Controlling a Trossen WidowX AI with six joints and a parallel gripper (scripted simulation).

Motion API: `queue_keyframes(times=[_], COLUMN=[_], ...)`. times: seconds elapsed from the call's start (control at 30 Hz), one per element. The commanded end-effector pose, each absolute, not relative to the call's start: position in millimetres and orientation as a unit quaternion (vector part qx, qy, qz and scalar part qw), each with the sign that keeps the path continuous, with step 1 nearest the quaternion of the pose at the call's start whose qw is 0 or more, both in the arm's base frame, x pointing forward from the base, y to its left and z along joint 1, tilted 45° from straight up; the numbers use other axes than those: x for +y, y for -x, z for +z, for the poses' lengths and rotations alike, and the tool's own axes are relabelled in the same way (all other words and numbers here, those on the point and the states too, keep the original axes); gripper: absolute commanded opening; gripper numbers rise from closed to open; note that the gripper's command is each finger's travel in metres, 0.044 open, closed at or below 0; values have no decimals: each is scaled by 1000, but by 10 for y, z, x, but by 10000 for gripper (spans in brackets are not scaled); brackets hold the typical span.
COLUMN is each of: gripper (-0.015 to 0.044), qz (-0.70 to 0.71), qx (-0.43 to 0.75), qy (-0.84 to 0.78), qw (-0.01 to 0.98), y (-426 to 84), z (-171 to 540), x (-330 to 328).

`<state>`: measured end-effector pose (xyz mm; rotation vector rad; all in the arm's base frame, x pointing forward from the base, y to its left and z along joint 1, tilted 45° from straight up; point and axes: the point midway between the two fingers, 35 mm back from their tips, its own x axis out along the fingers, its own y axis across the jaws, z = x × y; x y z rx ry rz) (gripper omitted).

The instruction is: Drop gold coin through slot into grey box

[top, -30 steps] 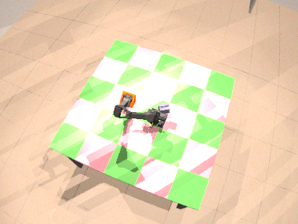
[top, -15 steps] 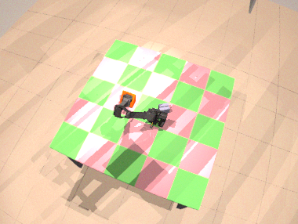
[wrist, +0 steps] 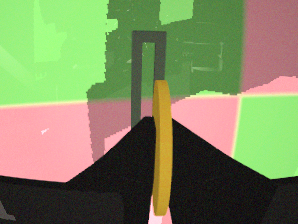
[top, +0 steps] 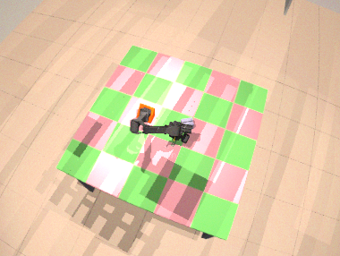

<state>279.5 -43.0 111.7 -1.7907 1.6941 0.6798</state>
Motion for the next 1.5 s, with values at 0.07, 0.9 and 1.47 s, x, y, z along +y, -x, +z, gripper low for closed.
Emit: queue_keyframes(times=[0.07,0.9,1.47], gripper=[0,0,0], qz=[255,161,-31], qx=[633,664,682], qy=[670,623,491], qw=[291,381,541], y=[-2795,-2713,-2672], z=[1217,1457,1432], x=[-322,-84,-59])
